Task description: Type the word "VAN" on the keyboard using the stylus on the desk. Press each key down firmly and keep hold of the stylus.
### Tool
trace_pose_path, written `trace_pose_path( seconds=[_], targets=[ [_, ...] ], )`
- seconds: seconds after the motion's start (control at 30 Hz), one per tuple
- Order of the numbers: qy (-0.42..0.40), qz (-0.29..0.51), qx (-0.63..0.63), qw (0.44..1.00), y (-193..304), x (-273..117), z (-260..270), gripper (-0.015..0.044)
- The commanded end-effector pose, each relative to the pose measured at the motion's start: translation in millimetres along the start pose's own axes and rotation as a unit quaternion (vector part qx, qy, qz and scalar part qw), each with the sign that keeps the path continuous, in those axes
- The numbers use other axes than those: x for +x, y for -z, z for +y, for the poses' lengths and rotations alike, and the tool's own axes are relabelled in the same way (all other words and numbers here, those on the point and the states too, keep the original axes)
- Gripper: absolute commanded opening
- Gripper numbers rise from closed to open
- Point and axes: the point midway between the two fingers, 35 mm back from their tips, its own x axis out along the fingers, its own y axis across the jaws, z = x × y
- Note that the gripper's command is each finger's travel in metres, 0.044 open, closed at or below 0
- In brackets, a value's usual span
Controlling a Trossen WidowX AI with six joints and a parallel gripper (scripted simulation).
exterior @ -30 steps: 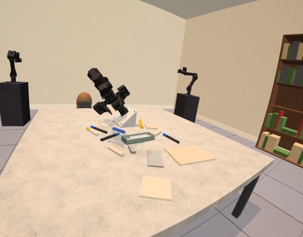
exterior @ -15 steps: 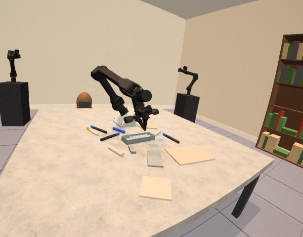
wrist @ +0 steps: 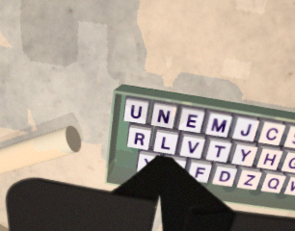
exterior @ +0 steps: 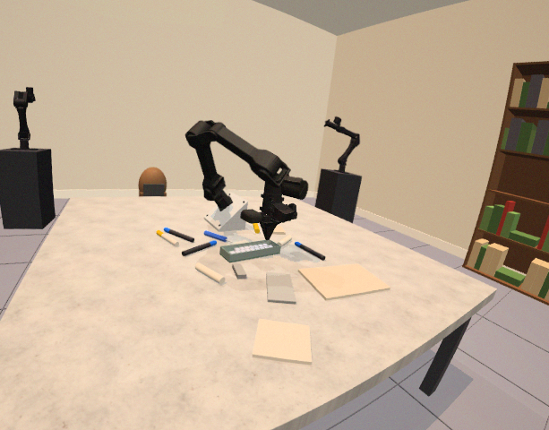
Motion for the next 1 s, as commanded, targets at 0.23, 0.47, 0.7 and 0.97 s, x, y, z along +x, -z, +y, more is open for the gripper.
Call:
trace_pose_path(
  seconds=[0.23,0.47,0.7,0.97],
  targets=[
    [0.004,-0.002,0.000,1.000,-3,-2,-50,0.0000],
    [0.005,-0.002,0.000,1.000,-2,-2,-60,0.0000],
    [0.004,-0.002,0.000,1.000,-3,-2,-70,0.0000],
    [0.006,-0.002,0.000,1.000,-3,-2,-121,0.0000]
  ],
)
